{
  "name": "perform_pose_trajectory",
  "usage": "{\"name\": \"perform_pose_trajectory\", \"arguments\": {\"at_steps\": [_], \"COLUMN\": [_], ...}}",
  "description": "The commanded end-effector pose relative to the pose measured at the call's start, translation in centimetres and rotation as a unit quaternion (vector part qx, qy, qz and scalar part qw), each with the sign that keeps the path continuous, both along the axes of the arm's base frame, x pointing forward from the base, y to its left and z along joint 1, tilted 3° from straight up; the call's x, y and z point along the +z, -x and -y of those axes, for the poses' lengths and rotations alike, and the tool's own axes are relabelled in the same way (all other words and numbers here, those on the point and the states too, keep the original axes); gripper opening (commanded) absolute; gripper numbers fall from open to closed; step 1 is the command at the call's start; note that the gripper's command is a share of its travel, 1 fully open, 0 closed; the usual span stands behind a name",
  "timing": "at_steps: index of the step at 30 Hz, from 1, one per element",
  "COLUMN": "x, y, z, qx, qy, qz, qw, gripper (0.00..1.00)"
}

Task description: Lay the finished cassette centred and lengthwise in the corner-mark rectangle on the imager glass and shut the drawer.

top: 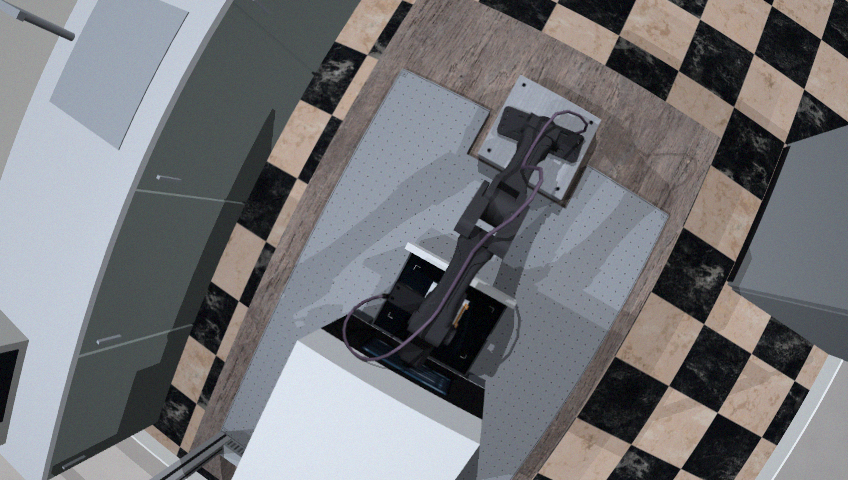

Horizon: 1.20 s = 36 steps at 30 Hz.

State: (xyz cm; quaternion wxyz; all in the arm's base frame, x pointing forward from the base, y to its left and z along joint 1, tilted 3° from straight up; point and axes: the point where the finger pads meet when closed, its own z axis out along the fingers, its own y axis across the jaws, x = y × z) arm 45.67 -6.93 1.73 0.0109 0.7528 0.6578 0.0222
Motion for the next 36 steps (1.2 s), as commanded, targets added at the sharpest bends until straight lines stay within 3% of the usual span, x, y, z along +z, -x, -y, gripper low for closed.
{"name": "perform_pose_trajectory", "arguments": {"at_steps": [1,10,16,23,26,36], "x": [0.2,-0.6,0.0,-0.9,0.0,0.2], "y": [-0.4,-0.1,-0.5,0.0,-0.7,-0.6], "z": [-0.2,-0.2,-0.2,-0.2,-0.1,0.2], "qx": [0.001,0.001,0.001,0.001,0.001,-0.002], "qy": [0.008,0.006,0.008,0.006,0.008,0.004], "qz": [0.008,0.001,0.01,-0.001,0.012,0.013], "qw": [1.0,1.0,1.0,1.0,1.0,1.0], "gripper": [0.0,0.0,0.0,0.0,0.0,0.0]}}
